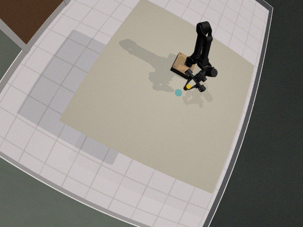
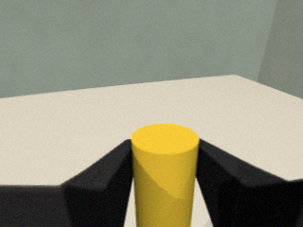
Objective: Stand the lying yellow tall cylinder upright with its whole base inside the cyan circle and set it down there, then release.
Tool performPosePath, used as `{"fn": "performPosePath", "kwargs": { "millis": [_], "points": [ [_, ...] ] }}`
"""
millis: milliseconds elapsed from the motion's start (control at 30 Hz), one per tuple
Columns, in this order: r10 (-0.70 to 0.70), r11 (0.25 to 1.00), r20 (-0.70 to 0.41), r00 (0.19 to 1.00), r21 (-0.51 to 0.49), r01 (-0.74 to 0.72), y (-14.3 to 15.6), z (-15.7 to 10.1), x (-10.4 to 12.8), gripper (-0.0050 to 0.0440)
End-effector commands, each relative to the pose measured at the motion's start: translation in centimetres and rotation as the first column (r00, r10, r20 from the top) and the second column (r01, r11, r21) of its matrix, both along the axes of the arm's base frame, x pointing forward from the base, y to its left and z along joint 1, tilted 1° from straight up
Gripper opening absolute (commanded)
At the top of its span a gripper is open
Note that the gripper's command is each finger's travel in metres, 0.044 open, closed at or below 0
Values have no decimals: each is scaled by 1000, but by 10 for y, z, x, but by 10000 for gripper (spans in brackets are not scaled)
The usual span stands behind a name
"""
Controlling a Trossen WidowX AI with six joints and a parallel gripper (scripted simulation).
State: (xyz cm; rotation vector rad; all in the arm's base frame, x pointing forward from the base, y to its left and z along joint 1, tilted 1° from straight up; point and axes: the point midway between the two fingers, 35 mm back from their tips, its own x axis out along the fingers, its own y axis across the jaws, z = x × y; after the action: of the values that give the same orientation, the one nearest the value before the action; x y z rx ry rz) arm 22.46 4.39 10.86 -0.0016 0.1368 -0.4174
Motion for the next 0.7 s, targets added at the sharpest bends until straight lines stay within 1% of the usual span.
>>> {"fn": "performPosePath", "kwargs": {
  "millis": [0,267,667],
  "points": [
    [-8,1000,39,999,13,8,-3,2,-7,105],
    [-15,1000,54,998,18,14,-5,2,-10,105],
    [-15,1000,58,998,28,14,-4,4,-9,105]
  ]
}}
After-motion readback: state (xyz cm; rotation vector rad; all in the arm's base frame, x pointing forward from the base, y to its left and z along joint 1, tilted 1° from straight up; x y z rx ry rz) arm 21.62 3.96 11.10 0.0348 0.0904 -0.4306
